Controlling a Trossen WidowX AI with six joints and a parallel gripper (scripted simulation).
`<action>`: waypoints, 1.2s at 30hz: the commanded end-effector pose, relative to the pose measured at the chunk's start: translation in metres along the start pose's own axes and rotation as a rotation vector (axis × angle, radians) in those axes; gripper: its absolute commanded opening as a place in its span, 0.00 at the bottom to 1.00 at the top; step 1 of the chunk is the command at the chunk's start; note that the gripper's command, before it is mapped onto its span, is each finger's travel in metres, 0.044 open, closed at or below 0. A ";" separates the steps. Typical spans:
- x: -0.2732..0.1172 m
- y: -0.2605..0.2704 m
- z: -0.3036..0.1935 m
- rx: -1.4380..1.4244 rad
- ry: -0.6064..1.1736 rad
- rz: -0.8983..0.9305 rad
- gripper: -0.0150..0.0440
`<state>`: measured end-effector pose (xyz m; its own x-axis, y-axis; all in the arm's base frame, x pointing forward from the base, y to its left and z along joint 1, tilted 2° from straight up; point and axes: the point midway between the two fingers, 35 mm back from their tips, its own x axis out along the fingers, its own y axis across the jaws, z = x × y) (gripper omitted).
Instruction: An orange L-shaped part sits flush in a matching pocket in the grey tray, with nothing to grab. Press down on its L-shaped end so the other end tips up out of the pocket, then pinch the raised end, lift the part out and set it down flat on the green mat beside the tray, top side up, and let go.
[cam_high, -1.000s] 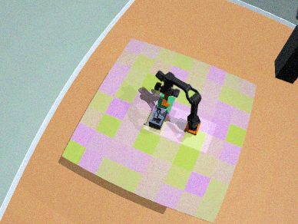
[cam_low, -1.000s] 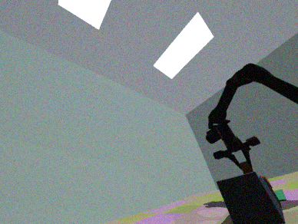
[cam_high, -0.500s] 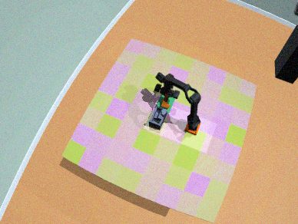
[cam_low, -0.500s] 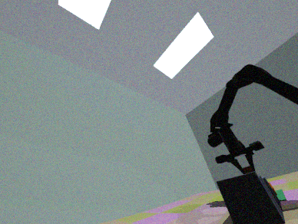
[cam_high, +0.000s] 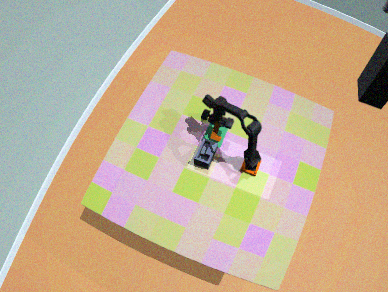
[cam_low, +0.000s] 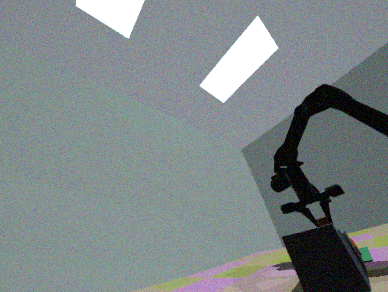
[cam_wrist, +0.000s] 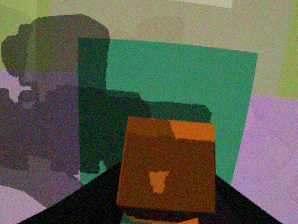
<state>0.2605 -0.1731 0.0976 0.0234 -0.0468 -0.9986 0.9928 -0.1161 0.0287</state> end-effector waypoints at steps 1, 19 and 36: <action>0.000 0.000 0.000 0.000 0.000 0.000 0.25; -0.070 0.003 0.001 -0.003 0.003 0.001 0.93; -0.084 0.002 0.001 -0.006 -0.001 0.003 0.93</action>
<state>0.2600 -0.1705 0.1817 0.0255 -0.0478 -0.9985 0.9934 -0.1102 0.0307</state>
